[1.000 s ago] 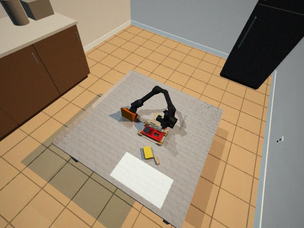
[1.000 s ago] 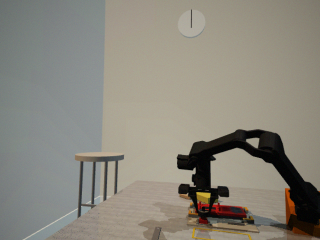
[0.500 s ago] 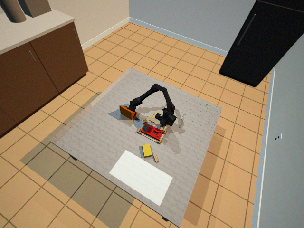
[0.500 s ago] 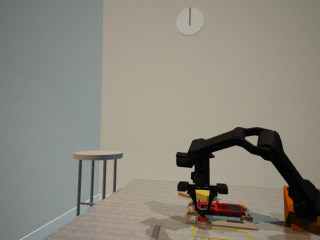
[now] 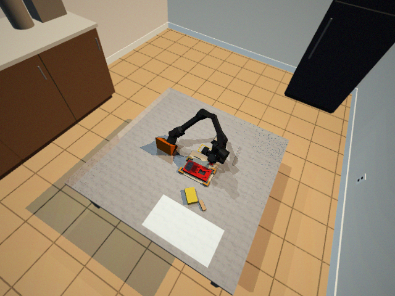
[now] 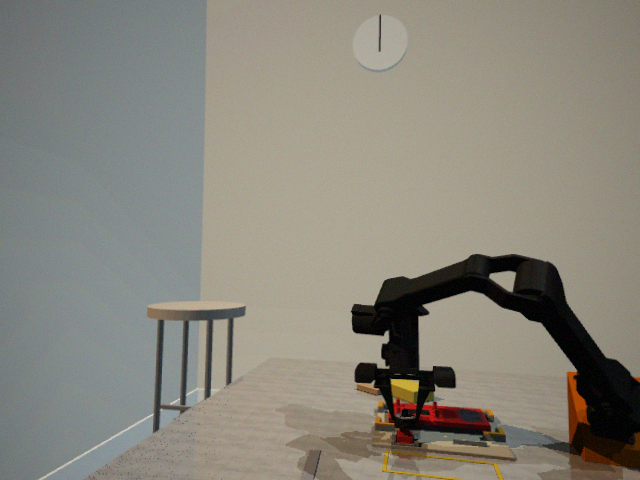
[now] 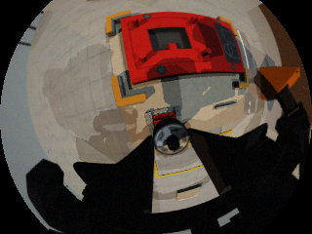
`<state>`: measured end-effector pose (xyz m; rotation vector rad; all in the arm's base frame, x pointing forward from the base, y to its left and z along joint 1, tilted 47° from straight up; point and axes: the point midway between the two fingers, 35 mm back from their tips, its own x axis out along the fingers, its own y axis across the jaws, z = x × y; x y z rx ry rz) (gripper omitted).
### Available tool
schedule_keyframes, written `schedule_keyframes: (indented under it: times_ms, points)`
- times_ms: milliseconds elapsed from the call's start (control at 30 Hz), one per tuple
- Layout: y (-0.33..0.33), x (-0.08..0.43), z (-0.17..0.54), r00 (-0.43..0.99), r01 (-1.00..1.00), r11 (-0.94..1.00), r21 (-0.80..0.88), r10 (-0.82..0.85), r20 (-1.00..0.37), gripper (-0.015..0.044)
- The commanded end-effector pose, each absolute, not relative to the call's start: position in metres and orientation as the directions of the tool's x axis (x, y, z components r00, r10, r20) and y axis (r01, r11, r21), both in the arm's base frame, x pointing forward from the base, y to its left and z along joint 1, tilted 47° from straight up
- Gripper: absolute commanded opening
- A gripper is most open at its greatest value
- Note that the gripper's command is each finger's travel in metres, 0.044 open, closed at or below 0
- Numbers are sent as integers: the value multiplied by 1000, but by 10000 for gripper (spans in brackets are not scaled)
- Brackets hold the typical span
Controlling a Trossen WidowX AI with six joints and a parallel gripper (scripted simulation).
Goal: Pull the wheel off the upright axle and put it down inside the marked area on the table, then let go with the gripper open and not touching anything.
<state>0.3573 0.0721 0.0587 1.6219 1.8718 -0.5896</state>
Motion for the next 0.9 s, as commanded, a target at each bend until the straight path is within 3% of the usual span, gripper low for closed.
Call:
schedule_keyframes:
  times_ms: [0,867]
  points:
    - [67,358,61,-82,987,153,45,726,-683,0]
    - [61,358,66,-79,987,151,46,726,-683,0]
